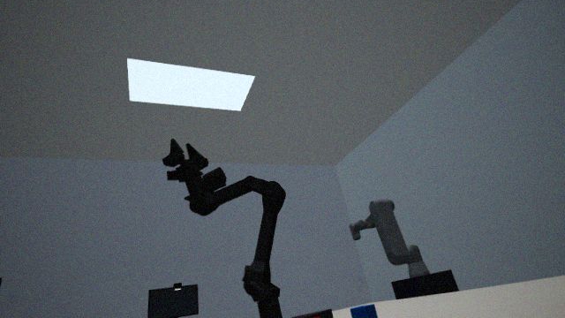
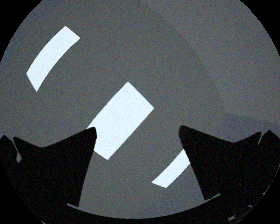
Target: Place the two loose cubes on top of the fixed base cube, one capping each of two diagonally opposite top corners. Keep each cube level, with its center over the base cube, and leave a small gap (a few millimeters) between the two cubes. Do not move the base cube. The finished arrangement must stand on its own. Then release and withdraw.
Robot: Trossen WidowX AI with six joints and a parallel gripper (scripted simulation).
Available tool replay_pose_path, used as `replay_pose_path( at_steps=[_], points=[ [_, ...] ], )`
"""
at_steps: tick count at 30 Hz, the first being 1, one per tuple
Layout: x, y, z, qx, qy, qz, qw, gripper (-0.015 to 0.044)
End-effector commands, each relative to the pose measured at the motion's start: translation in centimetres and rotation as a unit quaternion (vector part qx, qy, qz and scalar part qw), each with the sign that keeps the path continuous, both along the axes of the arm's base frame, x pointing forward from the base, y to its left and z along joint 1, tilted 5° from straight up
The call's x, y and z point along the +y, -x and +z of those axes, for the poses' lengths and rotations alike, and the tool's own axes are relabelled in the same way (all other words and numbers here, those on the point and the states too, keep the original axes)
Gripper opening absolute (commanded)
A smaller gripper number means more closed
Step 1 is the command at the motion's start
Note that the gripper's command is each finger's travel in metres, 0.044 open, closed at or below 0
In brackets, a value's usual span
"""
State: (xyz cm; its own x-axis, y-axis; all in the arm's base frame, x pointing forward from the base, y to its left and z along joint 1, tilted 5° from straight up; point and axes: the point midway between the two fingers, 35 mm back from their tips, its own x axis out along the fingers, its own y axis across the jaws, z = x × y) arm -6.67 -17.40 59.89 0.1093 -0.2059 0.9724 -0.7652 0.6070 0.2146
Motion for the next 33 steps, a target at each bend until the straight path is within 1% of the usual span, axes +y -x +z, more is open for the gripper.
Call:
replay_pose_path(
  at_steps=[1,5,6,13,19,26,33],
  points=[
    [-0.1,0.0,0.0,0.000,-0.001,-0.001,1.000,0.0374],
    [-2.1,0.0,-0.3,-0.009,-0.027,-0.026,0.999,0.0269],
    [-3.1,-0.1,-0.5,-0.011,-0.040,-0.038,0.998,0.0265],
    [-9.6,-1.7,-2.6,0.006,-0.137,-0.118,0.983,0.0265],
    [-14.8,-4.3,-5.0,0.068,-0.223,-0.201,0.951,0.0265],
    [-19.7,-8.9,-9.0,0.193,-0.301,-0.279,0.891,0.0265],
    [-22.8,-14.8,-13.9,0.359,-0.332,-0.332,0.807,0.0265]
  ],
)
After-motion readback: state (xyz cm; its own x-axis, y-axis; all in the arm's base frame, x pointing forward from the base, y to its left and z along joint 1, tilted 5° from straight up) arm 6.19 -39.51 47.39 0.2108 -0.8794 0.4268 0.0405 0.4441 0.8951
